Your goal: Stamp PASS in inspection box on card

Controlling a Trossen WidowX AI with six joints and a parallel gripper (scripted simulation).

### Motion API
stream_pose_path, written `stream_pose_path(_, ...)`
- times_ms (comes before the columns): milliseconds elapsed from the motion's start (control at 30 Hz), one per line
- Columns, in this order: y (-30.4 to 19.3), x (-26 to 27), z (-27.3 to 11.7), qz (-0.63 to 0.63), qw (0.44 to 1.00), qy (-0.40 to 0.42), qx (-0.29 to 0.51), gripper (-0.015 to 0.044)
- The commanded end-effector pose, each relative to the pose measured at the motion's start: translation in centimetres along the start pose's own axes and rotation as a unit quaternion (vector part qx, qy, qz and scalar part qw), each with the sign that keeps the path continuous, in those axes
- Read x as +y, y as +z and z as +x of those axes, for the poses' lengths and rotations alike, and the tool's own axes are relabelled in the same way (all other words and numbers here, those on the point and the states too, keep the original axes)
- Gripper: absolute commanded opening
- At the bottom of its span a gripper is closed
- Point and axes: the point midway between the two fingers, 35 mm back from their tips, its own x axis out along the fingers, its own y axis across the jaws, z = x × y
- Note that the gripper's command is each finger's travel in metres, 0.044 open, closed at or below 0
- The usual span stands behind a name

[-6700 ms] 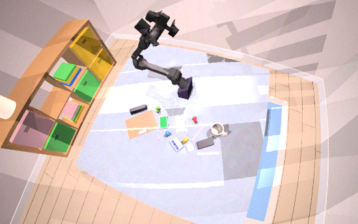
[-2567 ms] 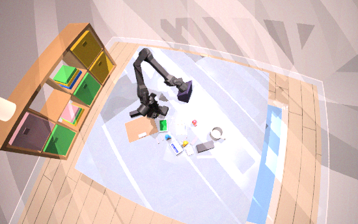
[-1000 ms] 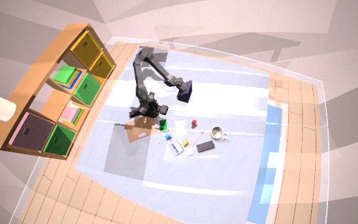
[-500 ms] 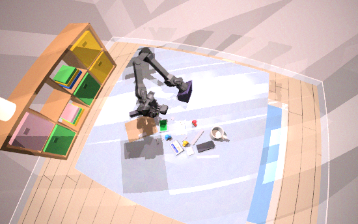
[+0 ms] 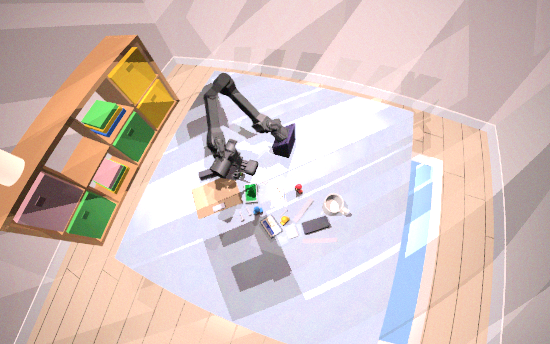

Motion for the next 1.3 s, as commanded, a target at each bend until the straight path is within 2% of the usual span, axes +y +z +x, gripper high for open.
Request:
stream_pose_path(0,0.0,-0.1,-0.3,0.001,1.0,-0.003,0.0,0.0)
stream_pose_path(1267,-0.1,-0.1,-2.1,0.001,1.0,-0.006,0.0,0.0)
